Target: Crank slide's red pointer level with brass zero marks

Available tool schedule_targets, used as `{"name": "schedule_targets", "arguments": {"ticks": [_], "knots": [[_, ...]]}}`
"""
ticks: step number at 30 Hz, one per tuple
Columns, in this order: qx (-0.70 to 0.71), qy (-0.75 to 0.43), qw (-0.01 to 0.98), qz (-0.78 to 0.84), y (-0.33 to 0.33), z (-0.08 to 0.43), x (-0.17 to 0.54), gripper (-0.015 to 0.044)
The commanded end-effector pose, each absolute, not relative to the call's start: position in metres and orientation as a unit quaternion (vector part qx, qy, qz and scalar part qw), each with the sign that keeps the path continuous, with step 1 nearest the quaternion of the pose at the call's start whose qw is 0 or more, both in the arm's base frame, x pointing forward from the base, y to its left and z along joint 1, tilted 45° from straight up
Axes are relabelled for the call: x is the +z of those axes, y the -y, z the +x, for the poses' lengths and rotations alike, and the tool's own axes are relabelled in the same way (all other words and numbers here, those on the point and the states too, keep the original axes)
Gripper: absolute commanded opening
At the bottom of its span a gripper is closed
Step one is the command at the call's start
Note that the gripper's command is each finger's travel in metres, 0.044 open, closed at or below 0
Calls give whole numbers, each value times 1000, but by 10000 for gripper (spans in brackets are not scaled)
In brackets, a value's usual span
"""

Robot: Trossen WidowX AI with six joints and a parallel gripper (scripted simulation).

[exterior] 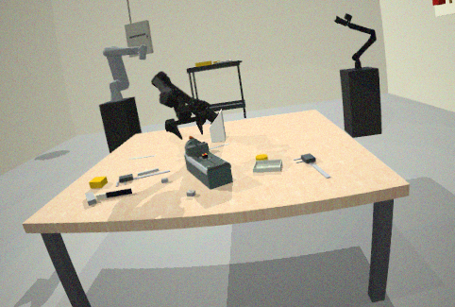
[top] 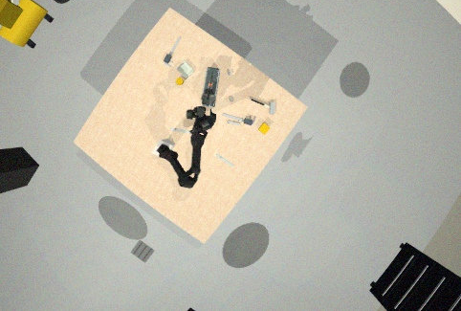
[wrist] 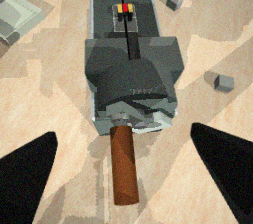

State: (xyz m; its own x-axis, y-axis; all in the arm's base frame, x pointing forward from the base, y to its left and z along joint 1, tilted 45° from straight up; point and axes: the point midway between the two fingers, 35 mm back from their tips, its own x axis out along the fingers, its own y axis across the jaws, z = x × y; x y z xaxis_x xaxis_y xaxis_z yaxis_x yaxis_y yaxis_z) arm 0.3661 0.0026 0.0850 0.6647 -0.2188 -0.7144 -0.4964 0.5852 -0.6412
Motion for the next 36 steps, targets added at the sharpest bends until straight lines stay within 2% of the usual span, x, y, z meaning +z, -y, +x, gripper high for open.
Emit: {"name": "schedule_targets", "arguments": {"ticks": [1, 20, 36], "knots": [[92, -400, 794, -449, 1, 366, 78, 440], [91, -400, 794, -450, 22, 367, 59, 440], [91, -400, 794, -450, 22, 367, 59, 20]]}}
